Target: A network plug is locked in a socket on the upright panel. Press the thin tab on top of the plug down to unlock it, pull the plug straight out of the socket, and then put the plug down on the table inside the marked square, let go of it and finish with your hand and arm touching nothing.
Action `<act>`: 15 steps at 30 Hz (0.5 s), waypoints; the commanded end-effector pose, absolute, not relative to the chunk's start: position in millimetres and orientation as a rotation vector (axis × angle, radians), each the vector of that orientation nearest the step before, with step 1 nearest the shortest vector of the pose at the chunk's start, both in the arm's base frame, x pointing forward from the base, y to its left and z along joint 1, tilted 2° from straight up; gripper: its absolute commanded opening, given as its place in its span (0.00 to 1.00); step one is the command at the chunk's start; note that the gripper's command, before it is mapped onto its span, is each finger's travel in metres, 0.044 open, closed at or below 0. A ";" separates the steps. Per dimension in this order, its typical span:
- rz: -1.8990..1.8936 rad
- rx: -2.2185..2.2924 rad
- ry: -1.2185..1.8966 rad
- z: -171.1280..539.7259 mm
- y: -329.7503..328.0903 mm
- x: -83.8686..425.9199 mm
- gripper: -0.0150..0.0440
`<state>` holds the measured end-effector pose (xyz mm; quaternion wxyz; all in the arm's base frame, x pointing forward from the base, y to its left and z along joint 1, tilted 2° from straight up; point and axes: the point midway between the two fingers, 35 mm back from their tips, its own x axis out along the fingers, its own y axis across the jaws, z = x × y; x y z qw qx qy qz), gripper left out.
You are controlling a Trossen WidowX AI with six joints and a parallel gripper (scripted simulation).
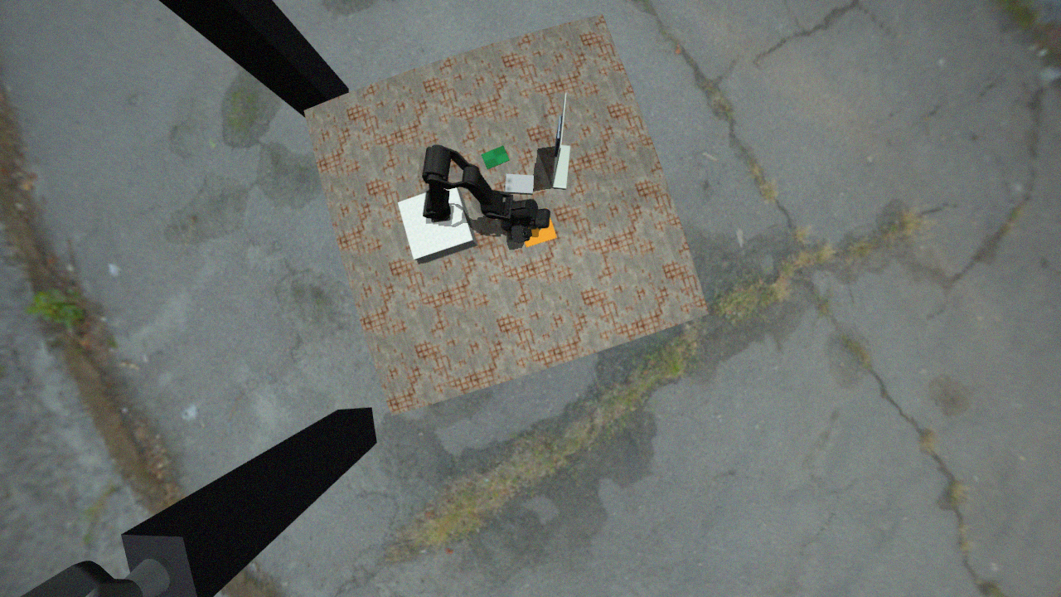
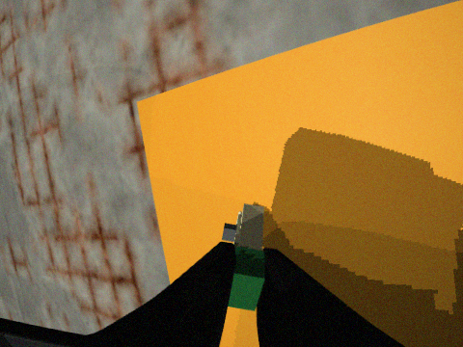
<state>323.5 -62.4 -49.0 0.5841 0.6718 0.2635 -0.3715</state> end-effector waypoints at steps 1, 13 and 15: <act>-0.866 1.568 0.614 -48.5 -62.4 323.6 0.25; -0.866 1.568 0.614 -48.4 -62.4 323.5 0.52; -0.867 1.568 0.614 -47.5 -62.4 322.9 0.52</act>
